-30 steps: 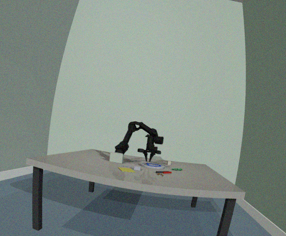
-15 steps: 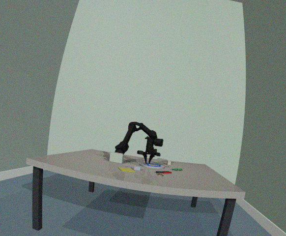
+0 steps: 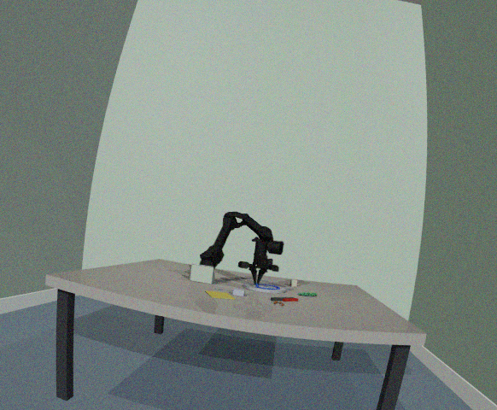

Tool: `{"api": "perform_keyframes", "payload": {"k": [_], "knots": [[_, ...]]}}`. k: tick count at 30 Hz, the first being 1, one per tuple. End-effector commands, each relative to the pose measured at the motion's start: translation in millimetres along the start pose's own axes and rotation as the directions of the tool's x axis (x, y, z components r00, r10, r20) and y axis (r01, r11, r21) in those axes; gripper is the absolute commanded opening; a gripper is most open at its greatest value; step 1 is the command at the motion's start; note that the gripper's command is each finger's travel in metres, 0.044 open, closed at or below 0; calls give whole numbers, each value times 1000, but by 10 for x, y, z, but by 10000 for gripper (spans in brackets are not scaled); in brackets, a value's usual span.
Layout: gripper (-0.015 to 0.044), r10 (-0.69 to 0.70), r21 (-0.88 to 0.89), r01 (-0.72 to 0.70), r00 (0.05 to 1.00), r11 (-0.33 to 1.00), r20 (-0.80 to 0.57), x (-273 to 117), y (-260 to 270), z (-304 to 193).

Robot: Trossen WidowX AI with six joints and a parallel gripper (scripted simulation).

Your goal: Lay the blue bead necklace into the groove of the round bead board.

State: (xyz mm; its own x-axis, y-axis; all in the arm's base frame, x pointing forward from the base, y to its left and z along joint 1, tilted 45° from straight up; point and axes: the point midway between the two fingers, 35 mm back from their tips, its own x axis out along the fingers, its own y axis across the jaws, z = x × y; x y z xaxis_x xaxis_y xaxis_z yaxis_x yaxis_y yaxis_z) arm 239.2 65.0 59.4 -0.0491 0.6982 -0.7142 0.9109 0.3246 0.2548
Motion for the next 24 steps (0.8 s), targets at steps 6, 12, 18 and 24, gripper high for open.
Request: {"api": "perform_keyframes", "payload": {"k": [6,12,18,24], "knots": [[0,0,0,0,1000,1000,0,-1,0,0],[0,0,0,0,1000,1000,0,-1,0,0],[0,0,0,0,1000,1000,-1,-6,-1,-1],[0,0,7,1,1000,1000,-8,-60,-19,-11]]}}
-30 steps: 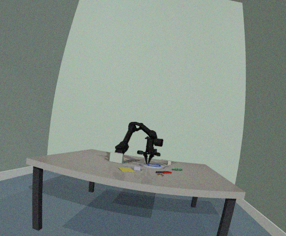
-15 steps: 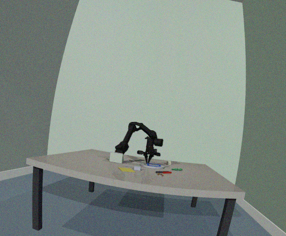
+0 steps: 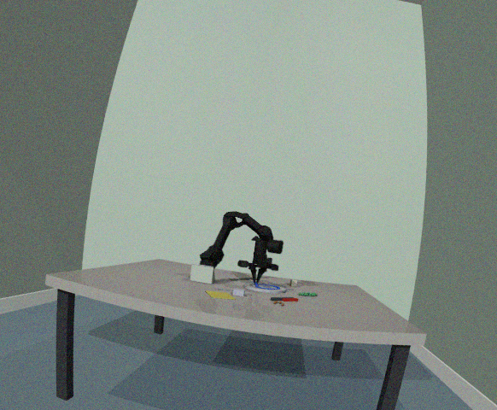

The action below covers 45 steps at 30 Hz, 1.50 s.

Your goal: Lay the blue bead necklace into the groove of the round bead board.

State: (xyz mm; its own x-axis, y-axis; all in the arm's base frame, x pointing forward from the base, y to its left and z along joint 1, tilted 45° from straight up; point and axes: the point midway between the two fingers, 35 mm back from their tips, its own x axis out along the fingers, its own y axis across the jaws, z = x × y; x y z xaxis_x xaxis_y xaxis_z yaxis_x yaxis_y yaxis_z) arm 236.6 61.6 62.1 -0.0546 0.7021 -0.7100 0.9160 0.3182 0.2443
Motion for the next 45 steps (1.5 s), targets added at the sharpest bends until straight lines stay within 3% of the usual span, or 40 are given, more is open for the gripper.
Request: {"api": "perform_keyframes", "payload": {"k": [1,21,38,45], "knots": [[0,2,-6,-2,1000,1000,0,-19,-5,-12],[0,2,-5,-2,1000,1000,-1,62,-96,-53],[440,1,-5,-1,1000,1000,0,14,-94,-51],[440,2,-5,-2,1000,1000,0,-18,-94,-51]]}}
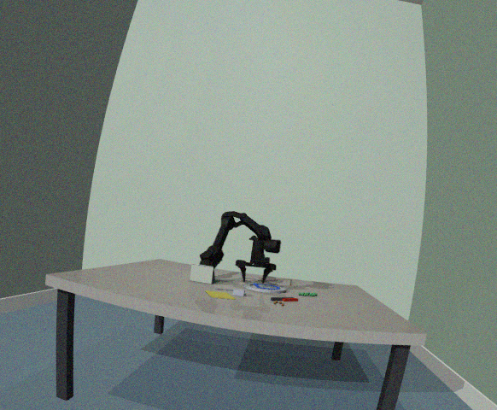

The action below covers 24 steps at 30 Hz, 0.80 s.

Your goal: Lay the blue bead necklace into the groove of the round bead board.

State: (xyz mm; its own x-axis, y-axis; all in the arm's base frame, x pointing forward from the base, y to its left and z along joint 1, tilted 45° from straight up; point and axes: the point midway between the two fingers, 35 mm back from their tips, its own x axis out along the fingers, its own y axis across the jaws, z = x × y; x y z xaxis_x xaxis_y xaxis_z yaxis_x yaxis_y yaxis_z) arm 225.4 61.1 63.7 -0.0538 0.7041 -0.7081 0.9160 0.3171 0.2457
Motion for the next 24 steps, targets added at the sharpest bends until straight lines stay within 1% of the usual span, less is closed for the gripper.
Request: {"api": "perform_keyframes", "payload": {"k": [1,11,14,23,24], "knots": [[440,0,-5,0,1000,1000,2,-9,6,1],[440,0,-5,0,1000,1000,2,-9,6,1],[361,0,-8,0,1000,1000,5,-55,26,106],[125,-1,-32,1,1000,1000,7,-318,16,770],[120,0,-33,1,1000,999,7,-331,9,808]]}}
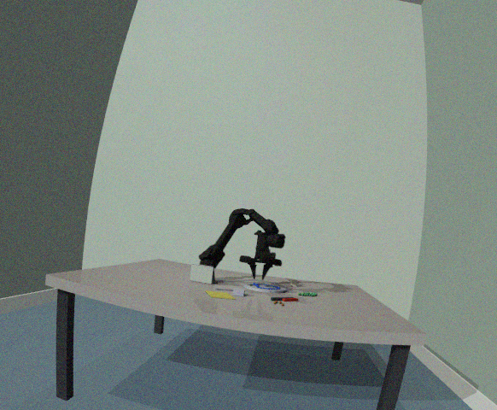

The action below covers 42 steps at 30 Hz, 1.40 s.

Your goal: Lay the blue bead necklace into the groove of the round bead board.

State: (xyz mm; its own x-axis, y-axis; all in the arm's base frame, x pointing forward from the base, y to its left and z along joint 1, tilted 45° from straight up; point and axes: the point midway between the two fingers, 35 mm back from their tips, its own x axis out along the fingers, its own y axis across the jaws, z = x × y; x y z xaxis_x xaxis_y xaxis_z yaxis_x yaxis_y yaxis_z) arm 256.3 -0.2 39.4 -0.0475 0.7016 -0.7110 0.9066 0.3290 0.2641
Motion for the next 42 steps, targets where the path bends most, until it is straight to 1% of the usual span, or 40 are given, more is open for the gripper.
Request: {"api": "perform_keyframes", "payload": {"k": [1,8,9,12,31,36,40,41,42], "knots": [[120,-5,-10,5,1000,1000,0,-58,-25,147],[120,-4,-10,4,1000,1000,0,102,-26,147],[120,3,-17,-3,1000,1000,12,16,-5,164],[120,3,-17,-3,1000,1000,11,32,-6,164],[120,-4,-11,4,1000,1000,0,332,-25,146],[120,-4,-11,4,1000,1000,-1,343,-26,145],[15,-5,-18,5,1000,1000,7,321,-14,159],[0,-5,-18,5,1000,1000,7,321,-14,159],[0,-5,-18,5,1000,1000,7,321,-14,159]]}}
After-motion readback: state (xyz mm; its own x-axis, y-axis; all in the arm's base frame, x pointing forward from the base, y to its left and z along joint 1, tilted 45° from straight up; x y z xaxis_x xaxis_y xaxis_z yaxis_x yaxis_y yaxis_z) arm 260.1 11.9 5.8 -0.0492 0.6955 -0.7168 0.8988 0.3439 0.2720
